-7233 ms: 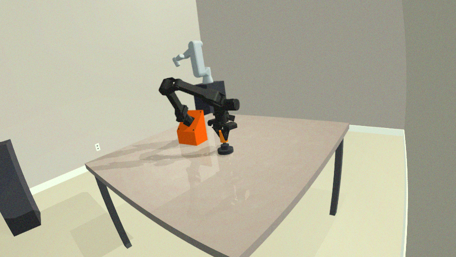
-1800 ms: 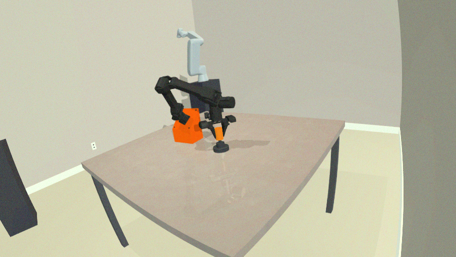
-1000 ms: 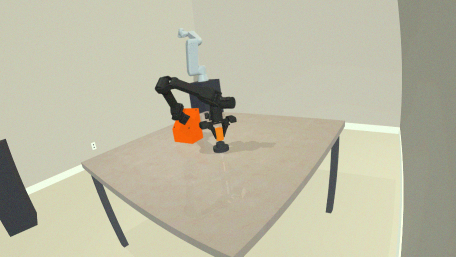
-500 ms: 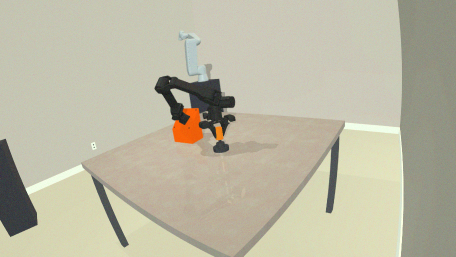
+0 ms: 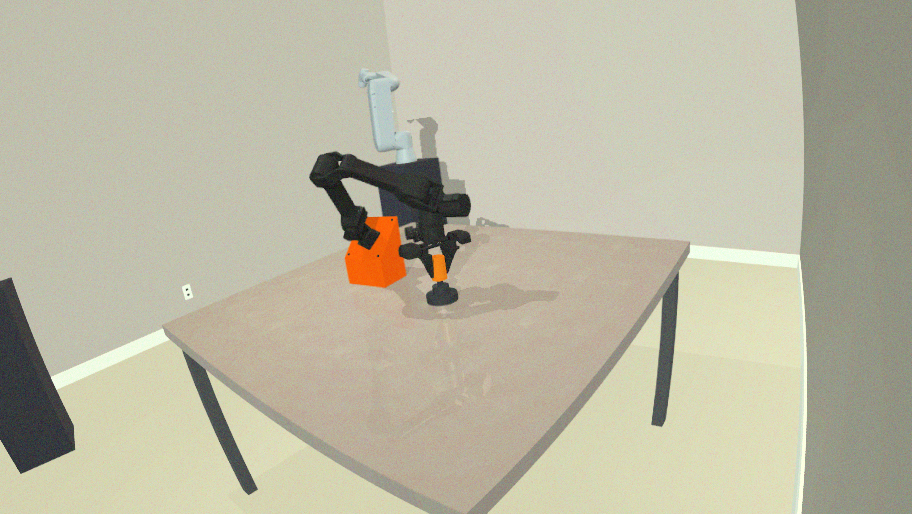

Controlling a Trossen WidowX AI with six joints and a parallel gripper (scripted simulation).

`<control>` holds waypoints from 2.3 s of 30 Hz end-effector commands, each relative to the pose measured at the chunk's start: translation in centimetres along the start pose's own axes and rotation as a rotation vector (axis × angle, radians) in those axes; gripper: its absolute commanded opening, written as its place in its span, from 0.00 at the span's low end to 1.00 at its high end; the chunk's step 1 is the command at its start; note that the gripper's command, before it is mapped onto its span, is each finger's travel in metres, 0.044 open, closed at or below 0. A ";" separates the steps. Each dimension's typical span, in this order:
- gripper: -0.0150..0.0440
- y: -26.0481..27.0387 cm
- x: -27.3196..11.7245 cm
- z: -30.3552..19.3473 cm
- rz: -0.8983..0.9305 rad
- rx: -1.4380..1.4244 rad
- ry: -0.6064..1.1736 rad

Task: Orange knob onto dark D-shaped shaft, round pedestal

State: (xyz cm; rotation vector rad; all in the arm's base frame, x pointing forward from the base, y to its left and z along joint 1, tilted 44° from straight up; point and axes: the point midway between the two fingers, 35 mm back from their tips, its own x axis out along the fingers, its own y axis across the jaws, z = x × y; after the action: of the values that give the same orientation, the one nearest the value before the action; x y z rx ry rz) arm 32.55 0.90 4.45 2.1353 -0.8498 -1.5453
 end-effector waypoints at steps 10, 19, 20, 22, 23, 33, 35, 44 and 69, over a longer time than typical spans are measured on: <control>0.25 0.0 -0.4 0.1 -0.001 -0.091 0.001; 0.25 0.0 -0.1 0.0 -0.001 -0.214 0.001; 0.25 0.0 0.0 0.0 -0.001 -0.214 0.001; 0.25 0.0 0.0 0.1 -0.001 -0.214 0.001; 0.25 0.0 0.0 0.1 -0.001 -0.214 0.001; 0.25 0.0 -0.4 0.0 -0.001 -0.223 0.001; 0.25 0.0 -0.4 0.0 -0.001 -0.268 0.001; 0.25 -0.1 -0.2 0.0 -0.001 -0.424 0.001; 0.25 0.0 -0.4 -0.1 -0.001 -0.369 0.001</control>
State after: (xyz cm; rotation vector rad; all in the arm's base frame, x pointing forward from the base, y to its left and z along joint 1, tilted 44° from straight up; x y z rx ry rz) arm 32.45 1.02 4.63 1.8363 -0.4824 -1.5636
